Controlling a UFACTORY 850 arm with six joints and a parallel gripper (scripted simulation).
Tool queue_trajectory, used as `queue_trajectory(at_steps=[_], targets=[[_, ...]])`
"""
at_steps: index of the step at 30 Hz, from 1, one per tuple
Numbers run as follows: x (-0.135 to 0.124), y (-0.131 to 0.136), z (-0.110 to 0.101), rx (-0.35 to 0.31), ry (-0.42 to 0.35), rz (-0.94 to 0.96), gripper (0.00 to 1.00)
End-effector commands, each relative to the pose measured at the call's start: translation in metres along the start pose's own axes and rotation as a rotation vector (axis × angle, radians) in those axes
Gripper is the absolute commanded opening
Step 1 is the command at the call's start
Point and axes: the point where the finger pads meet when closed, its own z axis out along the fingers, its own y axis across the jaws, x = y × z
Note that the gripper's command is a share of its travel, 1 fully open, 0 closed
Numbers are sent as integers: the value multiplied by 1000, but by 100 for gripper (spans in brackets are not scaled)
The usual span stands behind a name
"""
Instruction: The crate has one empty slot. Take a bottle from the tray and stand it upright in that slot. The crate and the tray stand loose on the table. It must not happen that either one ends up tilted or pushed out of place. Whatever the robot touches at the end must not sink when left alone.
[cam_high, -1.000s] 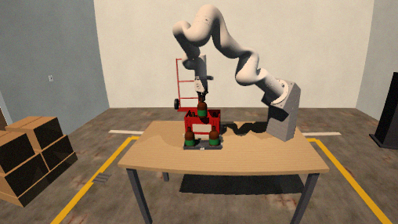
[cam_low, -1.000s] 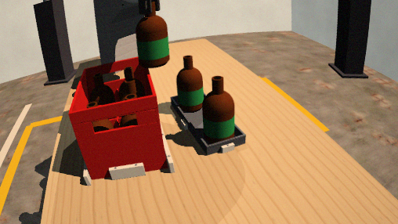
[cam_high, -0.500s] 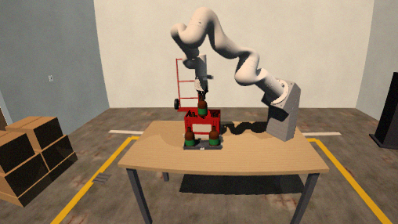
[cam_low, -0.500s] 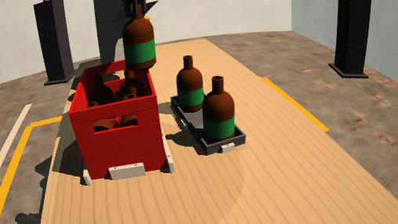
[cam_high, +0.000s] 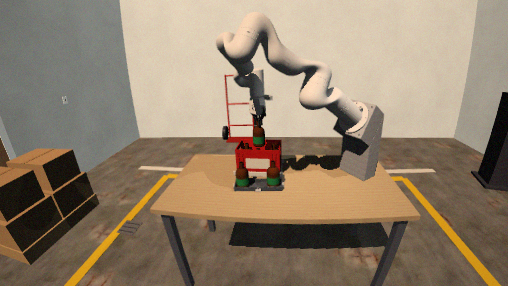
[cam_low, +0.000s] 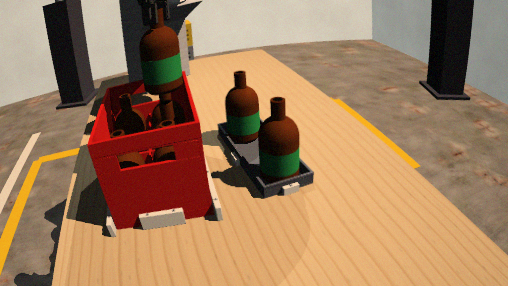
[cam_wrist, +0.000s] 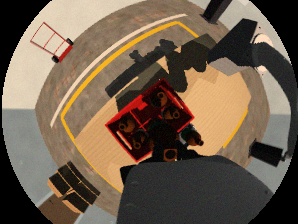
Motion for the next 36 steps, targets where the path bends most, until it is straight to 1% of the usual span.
queue_trajectory(at_steps=[1,19,36], targets=[[9,-9,0,1,0,-1,0],[33,-32,0,1,0,-1,0],[50,-48,0,1,0,-1,0]])
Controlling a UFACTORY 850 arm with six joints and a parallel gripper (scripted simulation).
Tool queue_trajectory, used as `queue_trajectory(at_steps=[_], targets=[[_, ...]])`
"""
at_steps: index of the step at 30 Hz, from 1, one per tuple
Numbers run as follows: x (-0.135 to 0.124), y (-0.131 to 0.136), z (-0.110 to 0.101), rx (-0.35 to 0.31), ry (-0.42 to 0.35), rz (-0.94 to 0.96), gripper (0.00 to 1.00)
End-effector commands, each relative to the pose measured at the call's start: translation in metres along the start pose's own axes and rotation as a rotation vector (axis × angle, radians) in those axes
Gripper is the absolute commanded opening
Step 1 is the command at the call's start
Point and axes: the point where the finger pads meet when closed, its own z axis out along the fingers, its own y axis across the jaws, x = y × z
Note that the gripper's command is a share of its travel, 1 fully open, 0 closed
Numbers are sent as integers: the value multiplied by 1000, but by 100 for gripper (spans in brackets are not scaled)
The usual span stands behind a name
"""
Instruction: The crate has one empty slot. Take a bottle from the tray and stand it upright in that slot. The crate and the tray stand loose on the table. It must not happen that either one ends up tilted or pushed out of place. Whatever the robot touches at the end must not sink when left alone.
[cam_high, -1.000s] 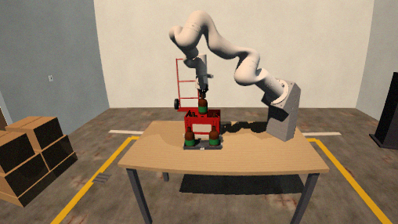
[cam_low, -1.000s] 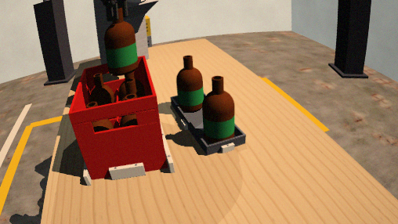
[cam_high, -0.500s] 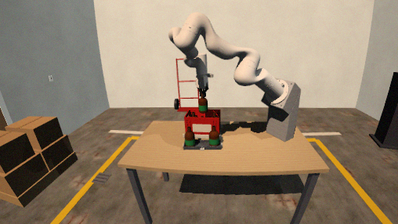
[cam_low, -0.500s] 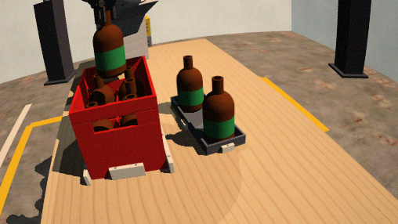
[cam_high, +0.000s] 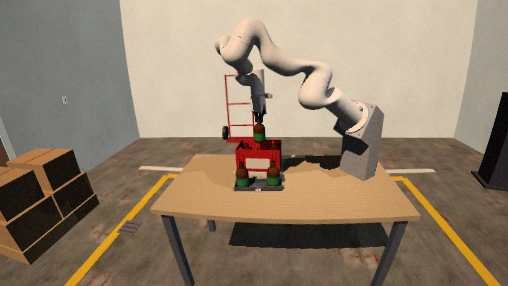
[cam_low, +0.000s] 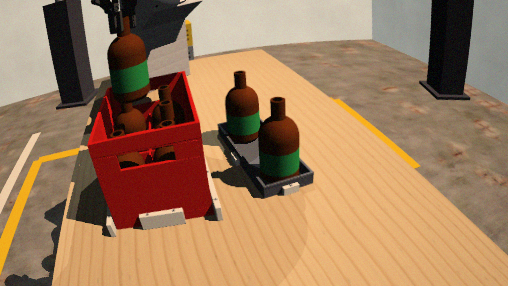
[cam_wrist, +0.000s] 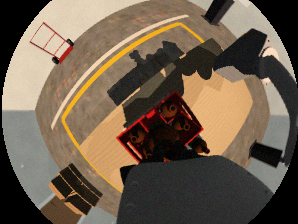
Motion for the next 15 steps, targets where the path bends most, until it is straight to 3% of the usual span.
queue_trajectory(at_steps=[1,15], targets=[[4,-5,0,1,0,-1,0],[13,-13,0,1,0,-1,0]])
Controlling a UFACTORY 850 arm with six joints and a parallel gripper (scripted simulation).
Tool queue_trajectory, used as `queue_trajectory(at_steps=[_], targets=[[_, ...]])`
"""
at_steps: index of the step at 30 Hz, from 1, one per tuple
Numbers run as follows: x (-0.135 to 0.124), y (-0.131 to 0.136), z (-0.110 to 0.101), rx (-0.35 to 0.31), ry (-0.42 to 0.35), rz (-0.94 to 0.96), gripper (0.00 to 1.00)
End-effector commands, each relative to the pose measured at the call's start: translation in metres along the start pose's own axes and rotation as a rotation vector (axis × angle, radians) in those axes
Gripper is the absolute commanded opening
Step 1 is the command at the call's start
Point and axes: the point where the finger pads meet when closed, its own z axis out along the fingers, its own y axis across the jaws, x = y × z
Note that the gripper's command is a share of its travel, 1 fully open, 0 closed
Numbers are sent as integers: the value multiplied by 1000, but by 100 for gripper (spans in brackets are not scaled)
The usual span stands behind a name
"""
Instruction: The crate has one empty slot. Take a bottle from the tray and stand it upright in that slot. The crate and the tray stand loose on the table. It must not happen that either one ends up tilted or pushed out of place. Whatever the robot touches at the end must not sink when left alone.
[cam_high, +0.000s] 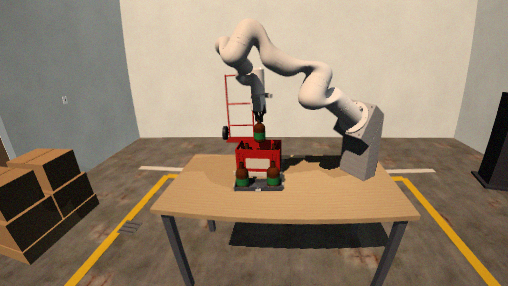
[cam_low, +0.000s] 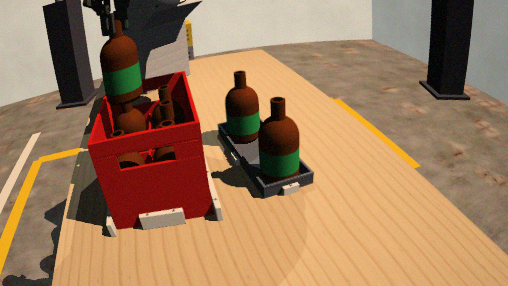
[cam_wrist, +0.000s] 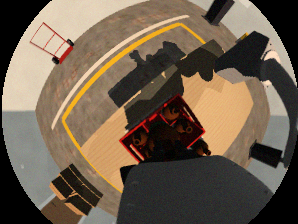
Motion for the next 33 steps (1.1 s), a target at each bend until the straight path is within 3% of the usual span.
queue_trajectory(at_steps=[1,33], targets=[[3,-4,0,1,0,-1,0],[8,-8,0,1,0,-1,0]])
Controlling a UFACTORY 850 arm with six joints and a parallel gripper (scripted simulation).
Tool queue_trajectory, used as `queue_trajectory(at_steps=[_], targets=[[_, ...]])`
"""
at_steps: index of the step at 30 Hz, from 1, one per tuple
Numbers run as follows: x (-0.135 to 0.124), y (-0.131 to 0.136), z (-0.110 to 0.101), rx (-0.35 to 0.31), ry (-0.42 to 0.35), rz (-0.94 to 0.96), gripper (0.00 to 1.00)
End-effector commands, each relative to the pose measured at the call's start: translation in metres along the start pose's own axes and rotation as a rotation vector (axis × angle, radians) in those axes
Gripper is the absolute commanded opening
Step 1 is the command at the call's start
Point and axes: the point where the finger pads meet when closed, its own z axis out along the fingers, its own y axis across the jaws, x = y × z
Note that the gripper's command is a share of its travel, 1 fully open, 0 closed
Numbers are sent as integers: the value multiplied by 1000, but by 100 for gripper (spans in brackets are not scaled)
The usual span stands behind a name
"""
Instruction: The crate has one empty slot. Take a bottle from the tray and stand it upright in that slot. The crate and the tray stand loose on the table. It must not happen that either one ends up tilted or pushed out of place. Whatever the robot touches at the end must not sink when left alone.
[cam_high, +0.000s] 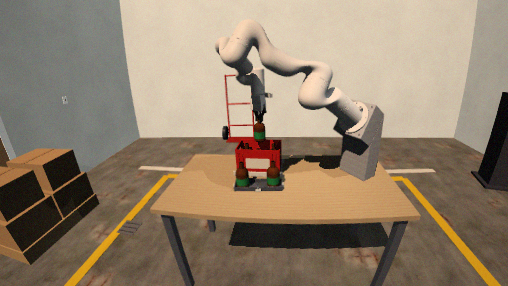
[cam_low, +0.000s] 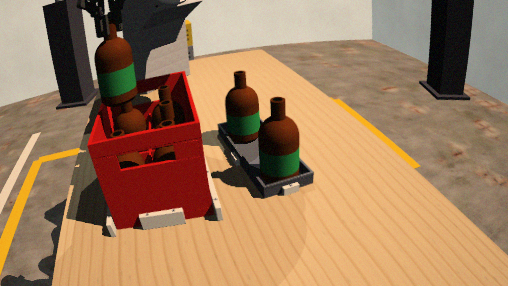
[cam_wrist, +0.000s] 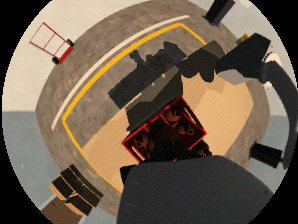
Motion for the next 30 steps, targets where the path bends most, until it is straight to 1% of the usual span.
queue_trajectory(at_steps=[1,22,30], targets=[[0,-1,0,1,0,-1,0],[0,-1,1,1,0,-1,0],[0,-1,5,1,0,-1,0]])
